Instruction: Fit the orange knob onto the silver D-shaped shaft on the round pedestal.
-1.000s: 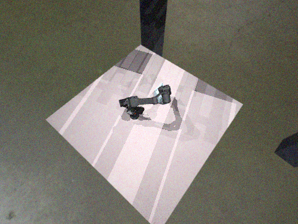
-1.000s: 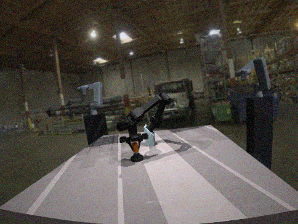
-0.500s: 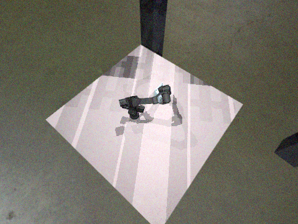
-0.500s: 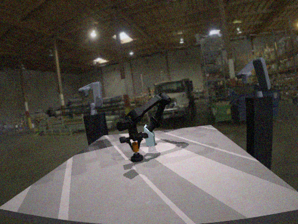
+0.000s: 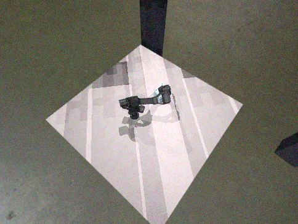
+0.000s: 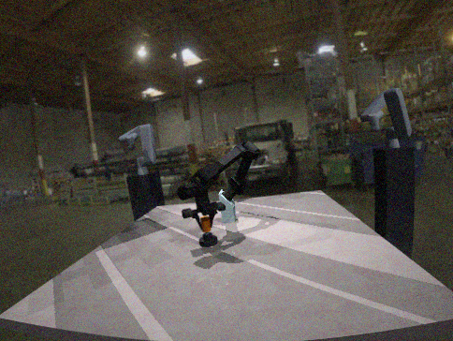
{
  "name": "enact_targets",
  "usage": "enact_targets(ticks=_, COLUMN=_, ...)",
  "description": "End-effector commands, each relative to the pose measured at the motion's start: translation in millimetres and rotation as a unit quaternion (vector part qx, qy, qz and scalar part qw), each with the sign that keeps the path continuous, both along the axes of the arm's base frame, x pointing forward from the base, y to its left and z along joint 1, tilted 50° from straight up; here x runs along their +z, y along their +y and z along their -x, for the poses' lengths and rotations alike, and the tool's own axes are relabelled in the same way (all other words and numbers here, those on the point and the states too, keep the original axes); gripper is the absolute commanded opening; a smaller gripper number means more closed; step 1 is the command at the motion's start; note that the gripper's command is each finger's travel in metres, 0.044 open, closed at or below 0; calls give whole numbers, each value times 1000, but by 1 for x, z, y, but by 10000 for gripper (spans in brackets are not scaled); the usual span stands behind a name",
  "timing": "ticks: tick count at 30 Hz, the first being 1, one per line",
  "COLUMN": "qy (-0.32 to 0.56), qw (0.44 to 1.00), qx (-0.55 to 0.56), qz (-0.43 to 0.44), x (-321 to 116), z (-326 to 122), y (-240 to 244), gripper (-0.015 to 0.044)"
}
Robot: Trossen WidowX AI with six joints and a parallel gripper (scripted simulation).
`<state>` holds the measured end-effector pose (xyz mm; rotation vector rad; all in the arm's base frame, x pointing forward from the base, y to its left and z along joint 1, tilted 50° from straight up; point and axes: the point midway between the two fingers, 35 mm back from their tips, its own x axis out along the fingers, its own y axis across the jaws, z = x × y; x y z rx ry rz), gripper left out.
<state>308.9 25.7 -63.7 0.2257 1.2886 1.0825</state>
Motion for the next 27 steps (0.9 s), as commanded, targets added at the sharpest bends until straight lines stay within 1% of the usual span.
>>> enact_targets(ticks=1, qy=-3, qw=1000, qx=1, qz=-2, x=0, z=0, y=1, gripper=0)
enact_targets(ticks=18, qy=-3, qw=1000, qx=1, qz=-2, x=3, z=-1, y=-3, gripper=0)
enact_targets(ticks=20, qy=-13, qw=1000, qx=10, qz=-3, x=3, z=-2, y=-3, gripper=0)
enact_targets(ticks=25, qy=-77, qw=995, qx=66, qz=-12, x=2, z=-2, y=-3, gripper=0)
enact_targets(ticks=27, qy=-81, qw=994, qx=70, qz=-13, x=2, z=-2, y=-2, gripper=0)
